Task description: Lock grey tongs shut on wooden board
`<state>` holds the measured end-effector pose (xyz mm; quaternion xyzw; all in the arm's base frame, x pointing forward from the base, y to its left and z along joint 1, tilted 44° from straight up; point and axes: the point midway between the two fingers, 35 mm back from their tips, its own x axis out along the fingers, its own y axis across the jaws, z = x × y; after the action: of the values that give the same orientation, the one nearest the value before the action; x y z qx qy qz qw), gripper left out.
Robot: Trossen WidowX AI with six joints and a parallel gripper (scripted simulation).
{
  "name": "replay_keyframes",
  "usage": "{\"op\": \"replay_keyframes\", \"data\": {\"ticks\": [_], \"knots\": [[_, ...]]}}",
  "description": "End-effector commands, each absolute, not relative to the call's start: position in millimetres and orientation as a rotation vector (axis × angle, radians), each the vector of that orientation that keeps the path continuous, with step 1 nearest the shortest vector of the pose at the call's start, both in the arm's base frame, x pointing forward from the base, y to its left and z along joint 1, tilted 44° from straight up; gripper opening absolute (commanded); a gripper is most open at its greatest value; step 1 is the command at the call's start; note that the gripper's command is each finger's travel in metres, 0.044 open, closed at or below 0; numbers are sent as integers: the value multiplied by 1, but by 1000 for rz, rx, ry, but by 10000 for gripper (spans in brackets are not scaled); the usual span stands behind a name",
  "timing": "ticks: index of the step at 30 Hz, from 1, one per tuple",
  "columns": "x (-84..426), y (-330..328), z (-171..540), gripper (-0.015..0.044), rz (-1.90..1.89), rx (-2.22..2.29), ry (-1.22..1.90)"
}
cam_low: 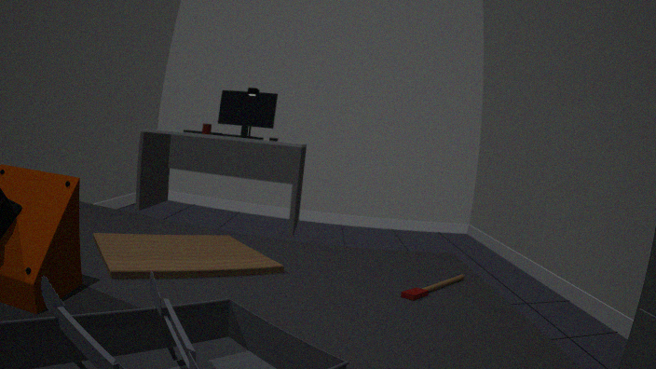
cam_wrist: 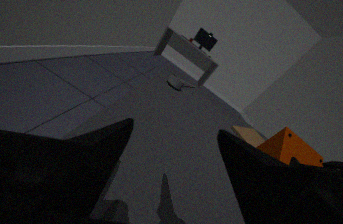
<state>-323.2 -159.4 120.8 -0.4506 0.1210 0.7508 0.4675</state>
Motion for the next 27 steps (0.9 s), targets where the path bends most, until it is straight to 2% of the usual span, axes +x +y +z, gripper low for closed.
{"op": "replay_keyframes", "data": {"ticks": [1,7,13,22,27], "knots": [[-323,-159,121,426,1842,-1105,297],[-316,-177,127,440,1902,-1119,343],[-289,-225,148,440,2063,-1169,483],[-215,-307,194,440,2348,-1346,769],[-157,-345,226,440,2507,-1504,922]]}}
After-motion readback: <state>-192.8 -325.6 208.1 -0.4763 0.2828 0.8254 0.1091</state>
